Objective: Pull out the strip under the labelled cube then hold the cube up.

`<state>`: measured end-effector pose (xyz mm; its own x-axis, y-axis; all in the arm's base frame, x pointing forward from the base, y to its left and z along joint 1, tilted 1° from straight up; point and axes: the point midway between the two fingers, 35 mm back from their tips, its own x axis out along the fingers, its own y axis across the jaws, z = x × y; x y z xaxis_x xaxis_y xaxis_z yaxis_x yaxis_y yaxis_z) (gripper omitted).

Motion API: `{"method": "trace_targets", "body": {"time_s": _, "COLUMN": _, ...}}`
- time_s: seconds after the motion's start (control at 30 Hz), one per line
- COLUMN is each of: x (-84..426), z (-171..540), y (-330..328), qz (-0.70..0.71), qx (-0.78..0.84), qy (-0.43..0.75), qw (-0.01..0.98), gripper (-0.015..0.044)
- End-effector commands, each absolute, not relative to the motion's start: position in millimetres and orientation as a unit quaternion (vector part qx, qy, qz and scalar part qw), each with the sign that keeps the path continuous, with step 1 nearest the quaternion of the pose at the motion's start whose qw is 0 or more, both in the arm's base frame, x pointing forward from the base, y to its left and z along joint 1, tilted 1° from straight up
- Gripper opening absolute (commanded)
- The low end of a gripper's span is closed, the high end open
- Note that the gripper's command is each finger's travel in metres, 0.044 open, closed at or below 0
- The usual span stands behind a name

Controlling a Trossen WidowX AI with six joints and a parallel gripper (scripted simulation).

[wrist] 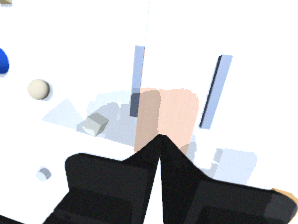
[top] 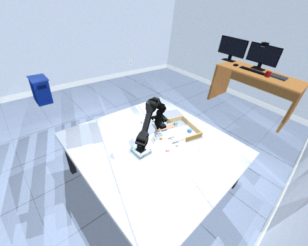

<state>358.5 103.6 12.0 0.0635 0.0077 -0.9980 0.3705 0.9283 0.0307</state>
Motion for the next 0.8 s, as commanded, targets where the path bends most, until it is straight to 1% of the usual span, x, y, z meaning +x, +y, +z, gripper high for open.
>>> {"method": "trace_targets", "body": {"time_s": 0.0, "x": 349, "z": 6, "y": 108, "qz": -0.126, "qx": 0.138, "qy": 0.679, "qw": 0.709, "gripper": 0.0000}}
{"method": "trace_targets", "body": {"time_s": 0.77, "x": 315, "z": 4, "y": 122, "qz": -0.126, "qx": 0.138, "qy": 0.681, "qw": 0.708, "gripper": 0.0000}}
